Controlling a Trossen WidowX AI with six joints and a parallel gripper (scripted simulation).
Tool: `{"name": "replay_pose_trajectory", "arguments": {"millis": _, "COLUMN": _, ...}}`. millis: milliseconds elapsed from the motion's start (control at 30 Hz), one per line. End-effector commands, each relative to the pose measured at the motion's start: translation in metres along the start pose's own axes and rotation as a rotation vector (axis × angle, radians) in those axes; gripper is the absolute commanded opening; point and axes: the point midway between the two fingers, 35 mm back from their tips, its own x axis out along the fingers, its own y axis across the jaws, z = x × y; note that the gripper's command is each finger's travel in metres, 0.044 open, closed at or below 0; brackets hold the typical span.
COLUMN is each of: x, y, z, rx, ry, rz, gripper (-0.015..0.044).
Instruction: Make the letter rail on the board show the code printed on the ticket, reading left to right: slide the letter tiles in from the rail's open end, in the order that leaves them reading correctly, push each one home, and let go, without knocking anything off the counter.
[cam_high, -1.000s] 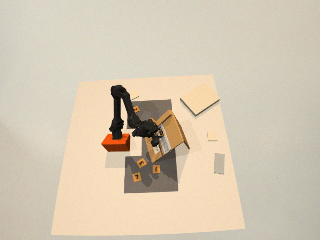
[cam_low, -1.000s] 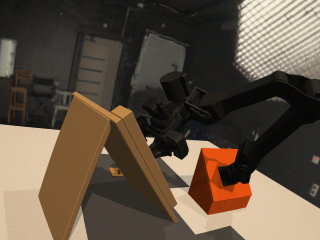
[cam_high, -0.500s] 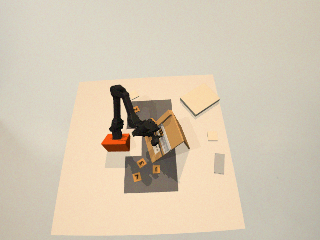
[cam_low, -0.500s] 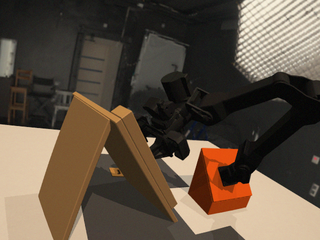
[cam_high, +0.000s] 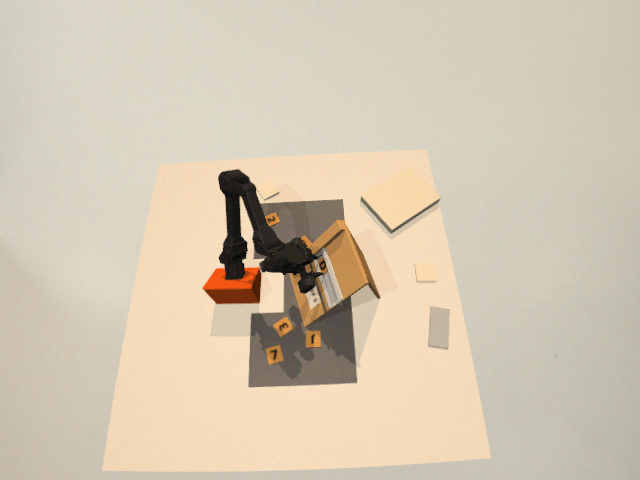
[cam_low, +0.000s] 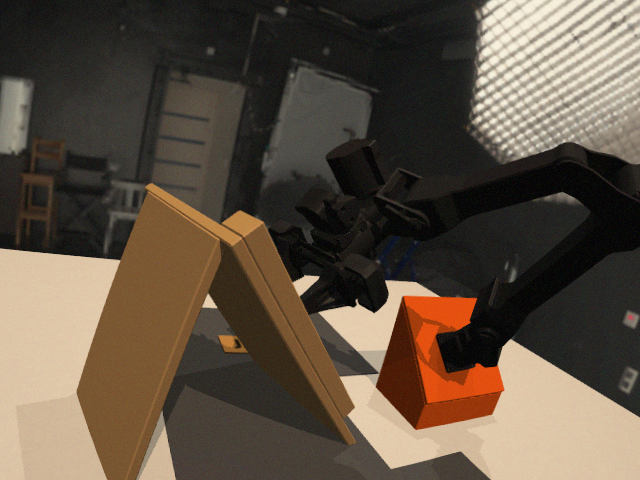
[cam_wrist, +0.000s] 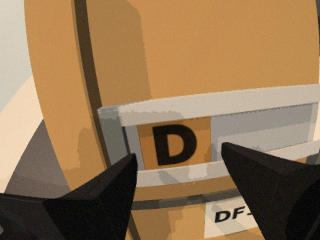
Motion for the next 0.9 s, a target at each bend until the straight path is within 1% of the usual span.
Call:
{"name": "replay_pose_trajectory", "arguments": {"millis": 0, "x": -0.003, "y": 0.000, "z": 0.000, "rx": -0.006, "ry": -0.002, "rz": 0.003, "gripper": 0.0295}}
{"name": "replay_pose_trajectory", "arguments": {"millis": 867, "x": -0.020, "y": -0.001, "z": -0.004, "rx": -0.006, "ry": -0.001, "rz": 0.002, "gripper": 0.0295}}
